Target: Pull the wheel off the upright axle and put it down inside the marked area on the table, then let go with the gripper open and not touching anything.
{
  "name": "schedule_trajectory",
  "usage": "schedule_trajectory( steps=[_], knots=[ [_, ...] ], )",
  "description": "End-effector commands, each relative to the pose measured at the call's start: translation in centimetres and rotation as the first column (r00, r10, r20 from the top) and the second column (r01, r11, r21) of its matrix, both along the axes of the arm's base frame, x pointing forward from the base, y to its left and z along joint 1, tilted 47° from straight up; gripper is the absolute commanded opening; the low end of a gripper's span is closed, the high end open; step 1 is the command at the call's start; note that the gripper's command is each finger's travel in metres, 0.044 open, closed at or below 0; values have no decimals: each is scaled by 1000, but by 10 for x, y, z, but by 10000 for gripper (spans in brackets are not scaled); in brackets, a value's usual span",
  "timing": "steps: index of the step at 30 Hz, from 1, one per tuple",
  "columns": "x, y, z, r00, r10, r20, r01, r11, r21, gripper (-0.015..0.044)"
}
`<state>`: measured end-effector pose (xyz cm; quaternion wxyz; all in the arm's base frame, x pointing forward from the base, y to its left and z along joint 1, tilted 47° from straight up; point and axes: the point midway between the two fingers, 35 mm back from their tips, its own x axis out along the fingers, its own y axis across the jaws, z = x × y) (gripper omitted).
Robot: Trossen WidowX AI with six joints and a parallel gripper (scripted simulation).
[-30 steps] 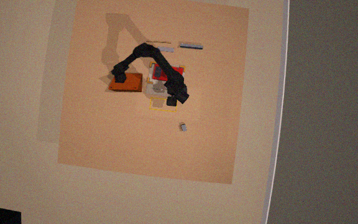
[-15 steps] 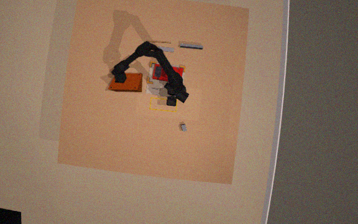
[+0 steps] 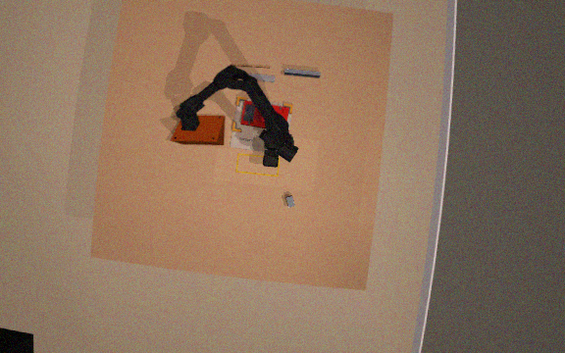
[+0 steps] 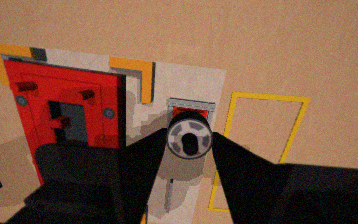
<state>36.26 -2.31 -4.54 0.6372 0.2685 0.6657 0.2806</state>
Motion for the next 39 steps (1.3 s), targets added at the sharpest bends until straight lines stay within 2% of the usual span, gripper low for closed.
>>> schedule_trajectory(
  steps=[1, 39],
  knots=[
    [0, -1, 1, 1000, 2, 2, -2, 1000, -1, 0],
    [1, -10, 9, 1000, -2, 1, 2, 1000, 0, 0]
  ],
)
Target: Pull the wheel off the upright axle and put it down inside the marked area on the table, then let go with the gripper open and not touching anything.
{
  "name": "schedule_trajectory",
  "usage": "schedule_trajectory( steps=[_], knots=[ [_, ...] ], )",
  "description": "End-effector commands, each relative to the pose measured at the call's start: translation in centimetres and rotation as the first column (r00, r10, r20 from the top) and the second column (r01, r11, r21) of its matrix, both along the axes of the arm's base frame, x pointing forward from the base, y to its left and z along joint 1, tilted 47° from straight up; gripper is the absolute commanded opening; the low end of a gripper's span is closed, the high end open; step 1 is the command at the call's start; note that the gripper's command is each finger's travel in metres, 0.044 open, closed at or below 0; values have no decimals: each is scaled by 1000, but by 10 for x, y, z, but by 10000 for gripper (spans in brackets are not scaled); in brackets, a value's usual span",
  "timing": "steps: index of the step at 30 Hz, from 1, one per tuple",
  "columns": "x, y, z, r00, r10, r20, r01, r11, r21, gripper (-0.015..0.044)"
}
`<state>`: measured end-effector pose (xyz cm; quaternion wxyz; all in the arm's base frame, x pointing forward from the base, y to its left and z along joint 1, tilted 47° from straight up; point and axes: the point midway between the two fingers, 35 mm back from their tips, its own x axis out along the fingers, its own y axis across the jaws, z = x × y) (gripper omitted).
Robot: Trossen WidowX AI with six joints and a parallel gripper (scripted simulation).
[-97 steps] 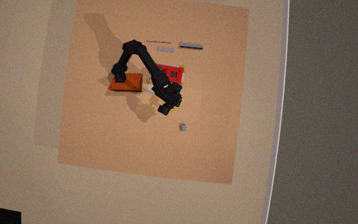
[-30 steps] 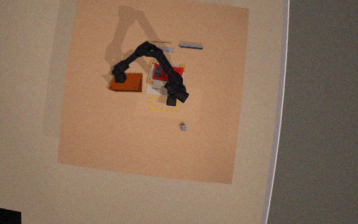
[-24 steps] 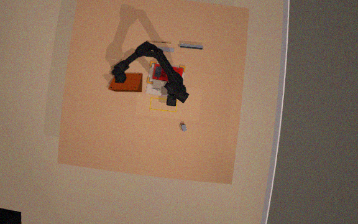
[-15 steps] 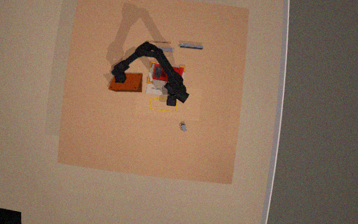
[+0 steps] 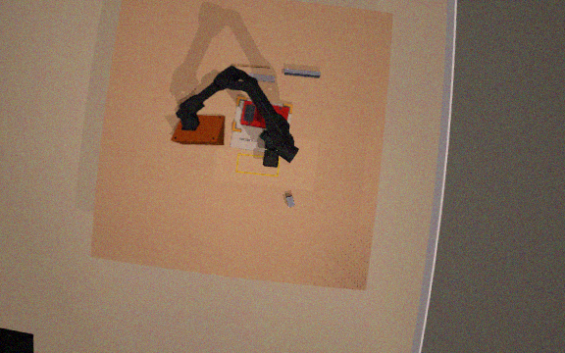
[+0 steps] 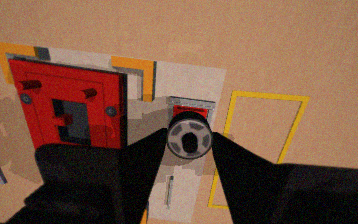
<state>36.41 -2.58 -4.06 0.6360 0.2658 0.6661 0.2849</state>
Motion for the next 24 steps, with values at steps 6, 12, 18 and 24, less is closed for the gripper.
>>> schedule_trajectory(
  steps=[6, 12, 18, 24],
  knots=[
    [0, -9, 6, 1000, -12, -1, 12, 1000, -3, 0],
    [0, -10, 7, 1000, -13, -1, 13, 1000, -2, 0],
    [0, -12, 9, 1000, -13, -1, 13, 1000, -2, 0],
    [0, -13, 10, 1000, -14, -1, 14, 1000, -2, 0]
  ],
)
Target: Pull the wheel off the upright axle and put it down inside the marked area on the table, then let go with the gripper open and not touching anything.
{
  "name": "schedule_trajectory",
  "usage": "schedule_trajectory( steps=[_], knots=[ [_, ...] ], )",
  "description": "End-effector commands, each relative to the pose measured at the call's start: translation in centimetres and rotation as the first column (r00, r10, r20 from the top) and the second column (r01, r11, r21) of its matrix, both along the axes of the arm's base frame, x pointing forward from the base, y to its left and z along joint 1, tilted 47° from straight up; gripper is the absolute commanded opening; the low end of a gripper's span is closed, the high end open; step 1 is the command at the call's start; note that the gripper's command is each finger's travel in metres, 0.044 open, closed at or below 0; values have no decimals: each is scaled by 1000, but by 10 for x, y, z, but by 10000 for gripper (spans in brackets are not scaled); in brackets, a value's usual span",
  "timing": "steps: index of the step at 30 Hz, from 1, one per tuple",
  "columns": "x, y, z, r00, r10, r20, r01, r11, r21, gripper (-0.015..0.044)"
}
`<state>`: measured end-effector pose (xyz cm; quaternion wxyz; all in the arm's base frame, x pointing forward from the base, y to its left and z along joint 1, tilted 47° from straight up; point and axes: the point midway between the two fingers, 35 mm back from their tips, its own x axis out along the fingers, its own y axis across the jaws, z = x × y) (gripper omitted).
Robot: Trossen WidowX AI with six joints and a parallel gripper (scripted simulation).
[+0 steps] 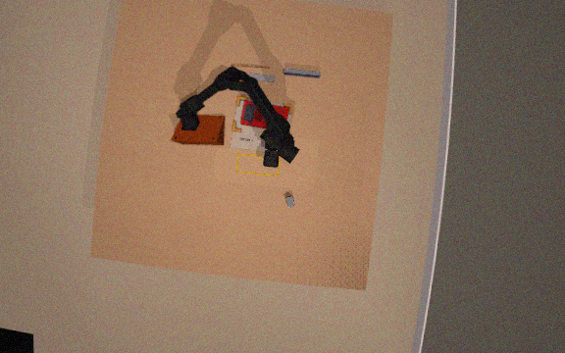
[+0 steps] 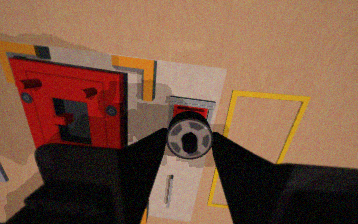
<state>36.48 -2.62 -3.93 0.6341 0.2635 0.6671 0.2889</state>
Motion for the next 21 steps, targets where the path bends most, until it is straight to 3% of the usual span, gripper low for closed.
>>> schedule_trajectory(
  steps=[1, 21],
  knots=[
    [-1, -13, 9, 1000, -24, -1, 24, 1000, -5, 0],
    [-1, -18, 13, 1000, -26, -2, 26, 1000, -4, 0]
  ],
)
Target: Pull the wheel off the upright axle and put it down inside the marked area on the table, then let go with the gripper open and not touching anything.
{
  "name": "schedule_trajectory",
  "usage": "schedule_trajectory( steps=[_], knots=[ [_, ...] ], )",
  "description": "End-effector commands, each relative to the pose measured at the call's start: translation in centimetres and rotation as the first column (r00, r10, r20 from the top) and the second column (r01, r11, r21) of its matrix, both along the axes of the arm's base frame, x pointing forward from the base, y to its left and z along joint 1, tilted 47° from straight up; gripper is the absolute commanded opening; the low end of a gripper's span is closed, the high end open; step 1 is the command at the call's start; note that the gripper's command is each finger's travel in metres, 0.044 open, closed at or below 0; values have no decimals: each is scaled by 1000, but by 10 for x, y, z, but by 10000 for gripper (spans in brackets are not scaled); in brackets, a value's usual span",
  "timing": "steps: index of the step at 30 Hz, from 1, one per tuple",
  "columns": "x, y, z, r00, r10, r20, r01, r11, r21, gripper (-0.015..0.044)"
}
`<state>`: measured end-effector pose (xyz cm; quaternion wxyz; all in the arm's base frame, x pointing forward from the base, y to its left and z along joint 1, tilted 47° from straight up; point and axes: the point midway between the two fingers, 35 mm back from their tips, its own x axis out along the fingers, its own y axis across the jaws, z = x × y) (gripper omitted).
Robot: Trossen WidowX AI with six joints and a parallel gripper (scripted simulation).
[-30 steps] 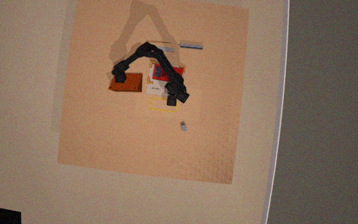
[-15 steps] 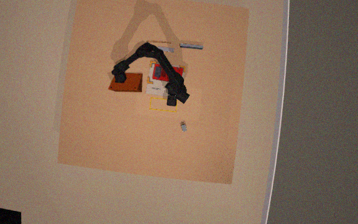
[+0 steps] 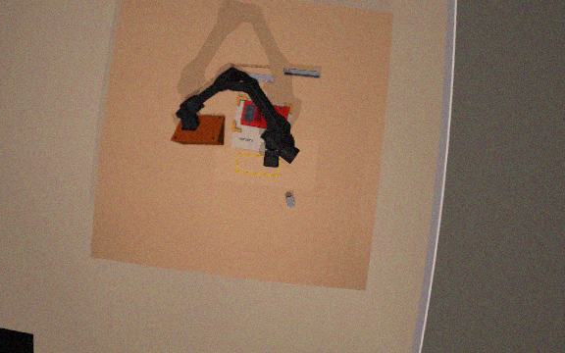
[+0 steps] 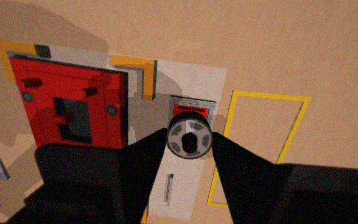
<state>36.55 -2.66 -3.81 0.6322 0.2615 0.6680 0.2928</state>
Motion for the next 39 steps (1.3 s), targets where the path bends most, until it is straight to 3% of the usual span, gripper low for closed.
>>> schedule_trajectory(
  steps=[1, 39],
  knots=[
    [-1, -18, 13, 999, -35, -1, 35, 999, -7, 0],
    [-1, -34, 28, 999, -37, -2, 37, 999, -7, 0]
  ],
)
